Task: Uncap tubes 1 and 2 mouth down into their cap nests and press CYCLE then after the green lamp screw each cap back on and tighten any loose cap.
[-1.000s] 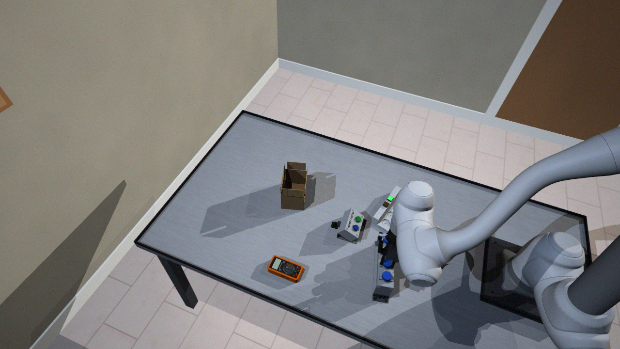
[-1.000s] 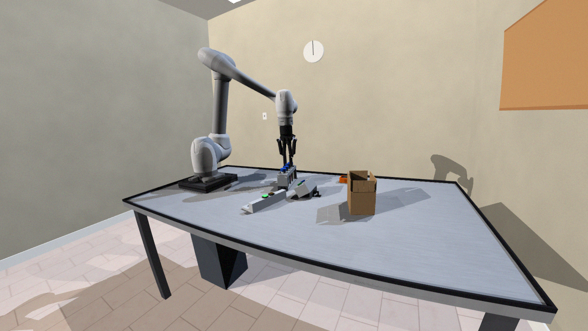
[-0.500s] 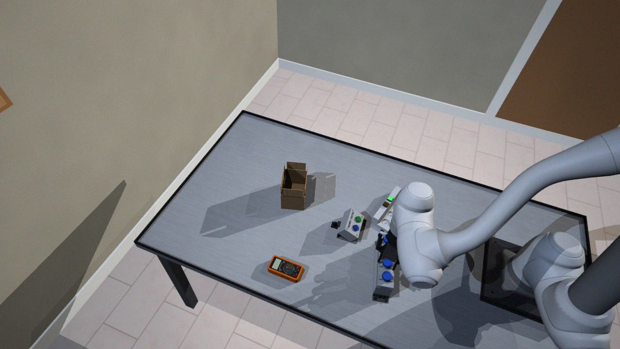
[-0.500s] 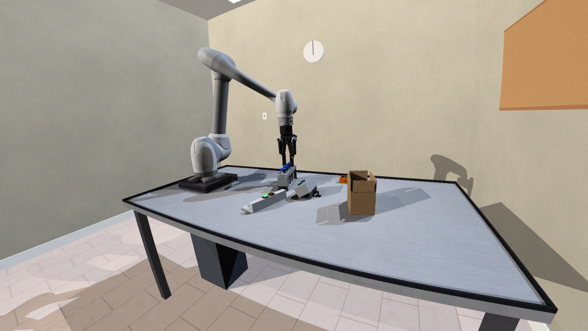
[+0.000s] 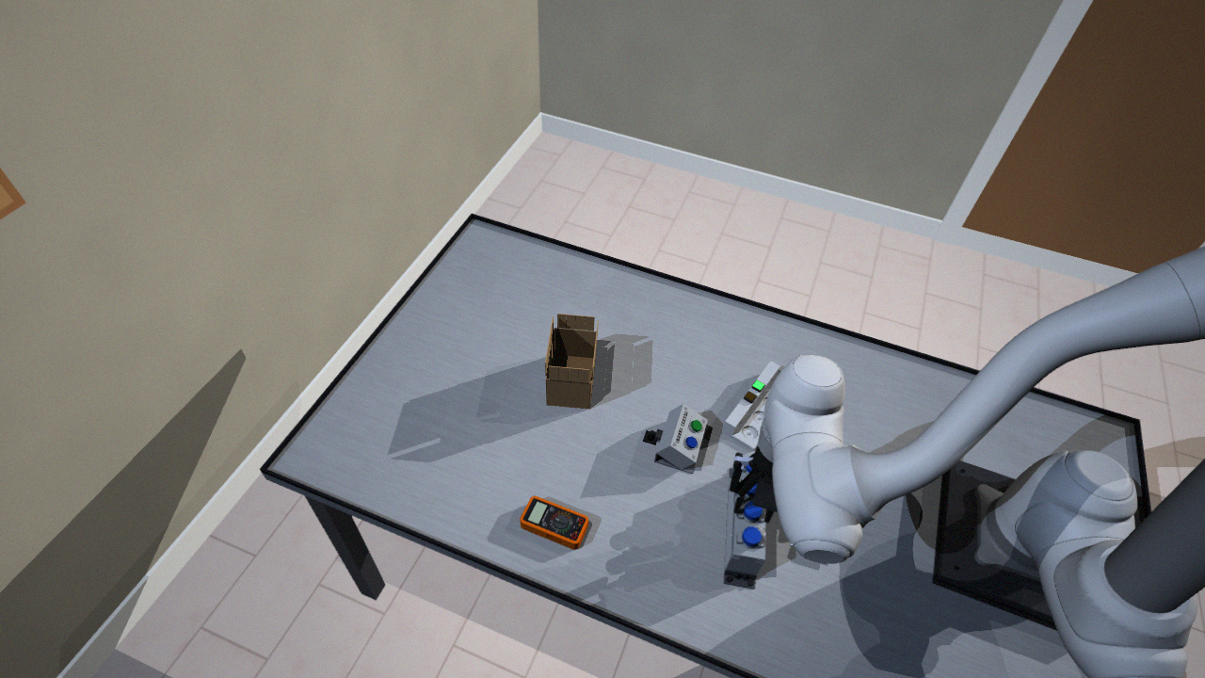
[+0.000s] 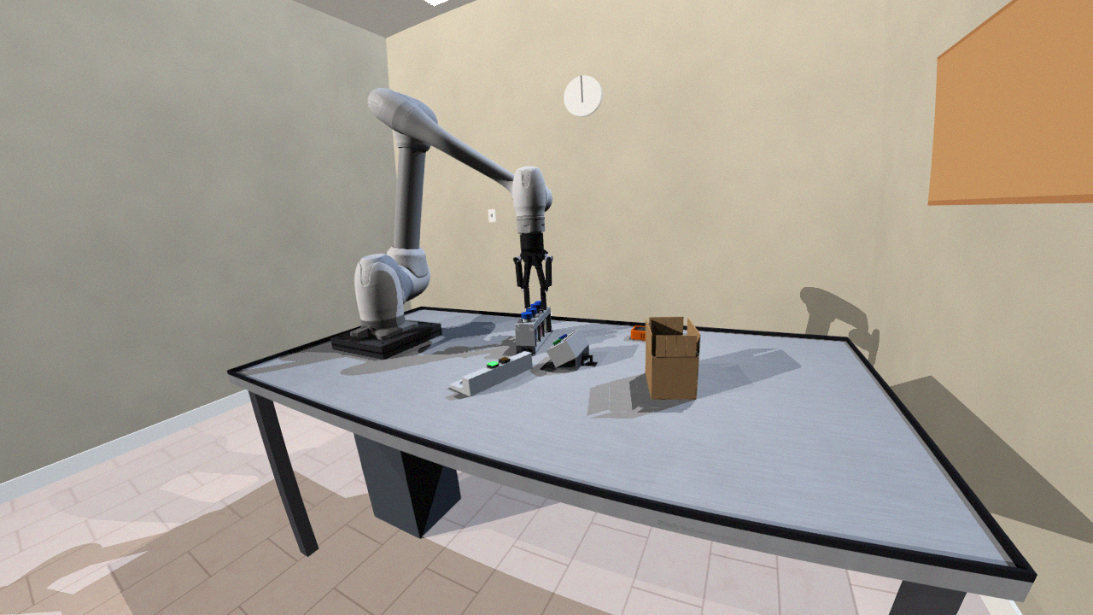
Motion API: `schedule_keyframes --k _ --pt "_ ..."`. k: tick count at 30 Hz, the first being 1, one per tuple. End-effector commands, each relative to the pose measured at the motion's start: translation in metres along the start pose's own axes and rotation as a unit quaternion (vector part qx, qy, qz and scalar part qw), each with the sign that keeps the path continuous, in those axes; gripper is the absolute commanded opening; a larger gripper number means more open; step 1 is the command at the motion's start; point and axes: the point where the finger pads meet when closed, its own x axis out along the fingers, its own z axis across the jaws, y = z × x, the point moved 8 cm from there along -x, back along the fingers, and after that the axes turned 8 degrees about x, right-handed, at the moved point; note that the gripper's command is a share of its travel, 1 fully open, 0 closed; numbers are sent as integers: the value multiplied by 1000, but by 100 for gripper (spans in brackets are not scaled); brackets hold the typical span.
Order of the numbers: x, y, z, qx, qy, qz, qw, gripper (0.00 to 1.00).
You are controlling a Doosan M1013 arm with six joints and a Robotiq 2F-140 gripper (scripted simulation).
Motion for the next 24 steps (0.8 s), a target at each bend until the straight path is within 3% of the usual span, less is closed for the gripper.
schedule_keyframes --k 1,6,8,12,17,18,24 --pt "-1 -1 1 -92 1 5 996 41" --pt "-1 -1 1 -191 0 5 982 41" --pt "-1 -1 1 -191 0 5 982 41" --pt "-1 -1 0 -262 0 5 965 41" --pt "-1 -1 0 -262 0 5 965 41" --pt "-1 -1 0 -262 0 5 965 30" --pt "-1 -1 0 -261 0 5 965 30"
